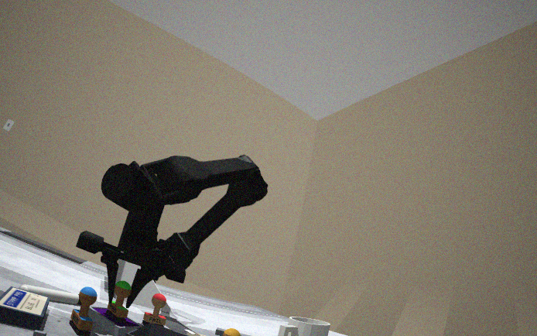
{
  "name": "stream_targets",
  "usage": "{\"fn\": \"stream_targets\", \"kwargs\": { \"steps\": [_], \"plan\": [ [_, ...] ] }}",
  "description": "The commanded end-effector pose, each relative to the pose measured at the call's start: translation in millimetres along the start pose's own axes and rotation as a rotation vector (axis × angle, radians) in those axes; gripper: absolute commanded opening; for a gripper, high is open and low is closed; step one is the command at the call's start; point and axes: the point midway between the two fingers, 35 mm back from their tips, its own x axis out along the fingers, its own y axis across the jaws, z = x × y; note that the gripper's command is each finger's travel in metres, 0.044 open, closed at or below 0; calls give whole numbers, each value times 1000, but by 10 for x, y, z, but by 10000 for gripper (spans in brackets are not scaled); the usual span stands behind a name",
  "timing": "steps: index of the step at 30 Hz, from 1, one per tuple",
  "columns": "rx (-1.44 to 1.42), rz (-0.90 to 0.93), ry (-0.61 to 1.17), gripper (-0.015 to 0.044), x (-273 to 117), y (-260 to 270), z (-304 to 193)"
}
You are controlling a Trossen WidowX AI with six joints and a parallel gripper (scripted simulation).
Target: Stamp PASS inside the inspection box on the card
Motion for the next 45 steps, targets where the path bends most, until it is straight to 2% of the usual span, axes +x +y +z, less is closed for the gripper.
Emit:
{"fn": "stream_targets", "kwargs": {
  "steps": [1, 45],
  "plan": [
    [1, 2, -1, 0, 21, 4, 8],
    [1, 2, -1, 0, -60, 2, 8]
  ]
}}
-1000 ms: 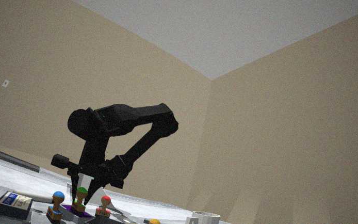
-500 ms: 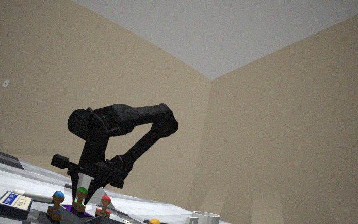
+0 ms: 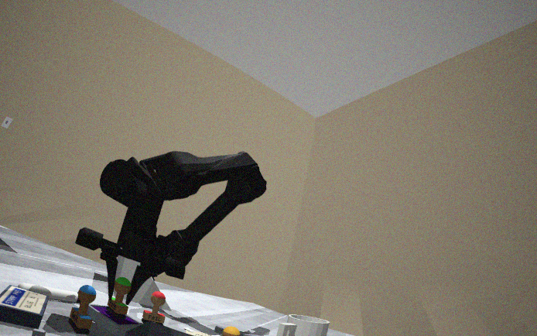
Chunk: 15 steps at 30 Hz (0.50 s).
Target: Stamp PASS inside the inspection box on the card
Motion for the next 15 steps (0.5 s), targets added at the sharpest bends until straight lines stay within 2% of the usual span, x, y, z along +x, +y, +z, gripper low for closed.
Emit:
{"fn": "stream_targets", "kwargs": {
  "steps": [1, 15],
  "plan": [
    [-6, -3, -1, 0, -29, -2, 4],
    [-6, -4, -1, 0, -170, -8, 11]
  ]
}}
